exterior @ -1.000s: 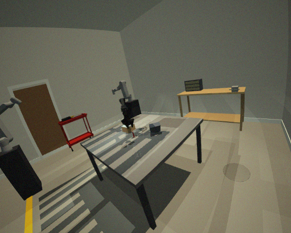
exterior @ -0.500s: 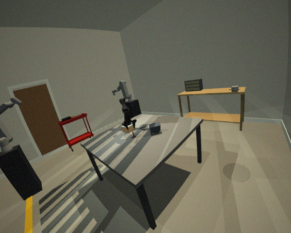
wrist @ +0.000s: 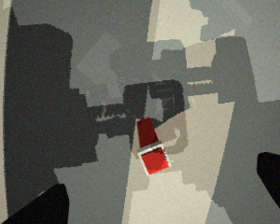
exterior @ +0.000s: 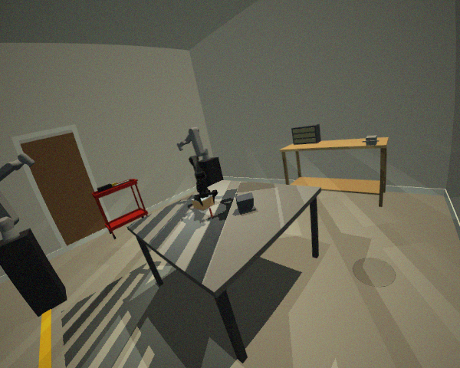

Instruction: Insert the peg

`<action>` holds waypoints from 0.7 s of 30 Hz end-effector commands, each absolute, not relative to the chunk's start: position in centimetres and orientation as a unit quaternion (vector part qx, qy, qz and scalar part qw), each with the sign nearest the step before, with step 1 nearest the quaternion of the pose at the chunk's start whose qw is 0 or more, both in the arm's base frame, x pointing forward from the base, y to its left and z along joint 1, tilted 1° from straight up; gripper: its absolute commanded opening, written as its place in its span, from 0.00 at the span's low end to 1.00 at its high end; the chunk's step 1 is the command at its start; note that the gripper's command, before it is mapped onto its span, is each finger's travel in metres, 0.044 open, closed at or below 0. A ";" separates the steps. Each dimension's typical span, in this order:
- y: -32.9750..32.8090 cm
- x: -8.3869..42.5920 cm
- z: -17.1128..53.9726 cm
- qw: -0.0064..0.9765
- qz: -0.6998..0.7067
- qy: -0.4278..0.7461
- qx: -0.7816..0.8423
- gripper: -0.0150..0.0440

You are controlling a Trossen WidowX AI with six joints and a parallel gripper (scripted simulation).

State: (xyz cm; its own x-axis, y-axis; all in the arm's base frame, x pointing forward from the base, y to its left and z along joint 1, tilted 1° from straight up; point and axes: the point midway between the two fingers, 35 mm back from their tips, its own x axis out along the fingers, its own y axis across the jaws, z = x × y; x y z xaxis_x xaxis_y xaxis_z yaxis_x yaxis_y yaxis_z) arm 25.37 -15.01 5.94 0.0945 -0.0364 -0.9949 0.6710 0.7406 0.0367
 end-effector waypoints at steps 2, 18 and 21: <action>-14.9 25.5 5.7 0.698 -0.216 0.650 0.209 1.00; -14.7 25.6 4.7 0.695 -0.170 0.679 0.162 1.00; -14.8 25.6 4.2 0.695 -0.170 0.679 0.162 1.00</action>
State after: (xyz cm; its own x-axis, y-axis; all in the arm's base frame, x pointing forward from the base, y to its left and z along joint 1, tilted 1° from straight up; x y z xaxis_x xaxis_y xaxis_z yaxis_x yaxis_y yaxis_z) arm 25.65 -14.74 4.63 0.0217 -0.0143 -0.9997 0.4626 0.8866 -0.0027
